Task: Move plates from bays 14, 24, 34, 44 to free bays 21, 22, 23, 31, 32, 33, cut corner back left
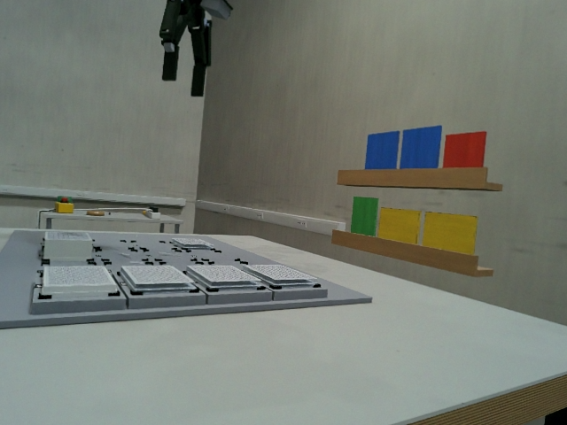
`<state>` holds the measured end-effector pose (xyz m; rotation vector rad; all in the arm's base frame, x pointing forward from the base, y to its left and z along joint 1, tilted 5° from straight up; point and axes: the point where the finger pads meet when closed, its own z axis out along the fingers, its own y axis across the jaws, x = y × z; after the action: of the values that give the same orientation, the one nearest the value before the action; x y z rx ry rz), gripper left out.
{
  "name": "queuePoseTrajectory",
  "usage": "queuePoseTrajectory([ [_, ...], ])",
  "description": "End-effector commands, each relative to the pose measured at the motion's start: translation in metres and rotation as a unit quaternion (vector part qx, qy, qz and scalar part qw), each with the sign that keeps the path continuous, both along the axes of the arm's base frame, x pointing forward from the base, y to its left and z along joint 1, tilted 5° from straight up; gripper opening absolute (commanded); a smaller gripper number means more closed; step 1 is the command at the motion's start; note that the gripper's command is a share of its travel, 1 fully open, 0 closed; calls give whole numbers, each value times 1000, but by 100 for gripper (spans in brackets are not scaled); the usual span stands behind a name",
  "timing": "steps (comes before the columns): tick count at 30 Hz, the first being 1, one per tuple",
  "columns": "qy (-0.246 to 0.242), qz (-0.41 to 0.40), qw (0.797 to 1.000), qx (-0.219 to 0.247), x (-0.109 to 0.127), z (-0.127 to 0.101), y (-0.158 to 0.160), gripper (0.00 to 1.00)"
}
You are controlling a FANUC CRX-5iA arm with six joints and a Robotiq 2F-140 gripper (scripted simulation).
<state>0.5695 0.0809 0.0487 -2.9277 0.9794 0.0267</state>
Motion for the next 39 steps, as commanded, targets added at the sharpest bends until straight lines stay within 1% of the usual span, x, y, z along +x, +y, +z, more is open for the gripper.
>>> queuePoseTrajectory([
  [1,0,-29,1000,1,3,-16,5,70],
  [3,0,-29,1000,1,3,-25,8,70],
  [4,0,-29,1000,1,3,-25,8,70],
  [7,2,-69,998,4,4,-40,12,70],
  [10,2,-69,998,4,4,-53,15,70],
  [11,2,-69,998,4,4,-53,15,70],
  [13,4,-102,995,6,4,-63,17,70],
  [15,4,-102,995,6,4,-63,17,70],
  [18,4,-110,994,7,3,-77,21,70],
  [20,4,-110,994,7,3,-81,22,70],
  [23,7,-151,989,9,2,-95,25,70],
  [25,7,-151,989,9,1,-105,27,70],
  [27,7,-151,989,9,1,-108,28,70],
  [30,9,-192,981,11,-1,-122,31,70],
  [32,9,-192,981,11,-1,-122,31,70],
  [35,9,-192,981,11,-2,-135,33,70],
  [37,11,-224,974,12,-4,-144,35,70],
  [39,12,-232,972,12,-6,-154,37,70],
])
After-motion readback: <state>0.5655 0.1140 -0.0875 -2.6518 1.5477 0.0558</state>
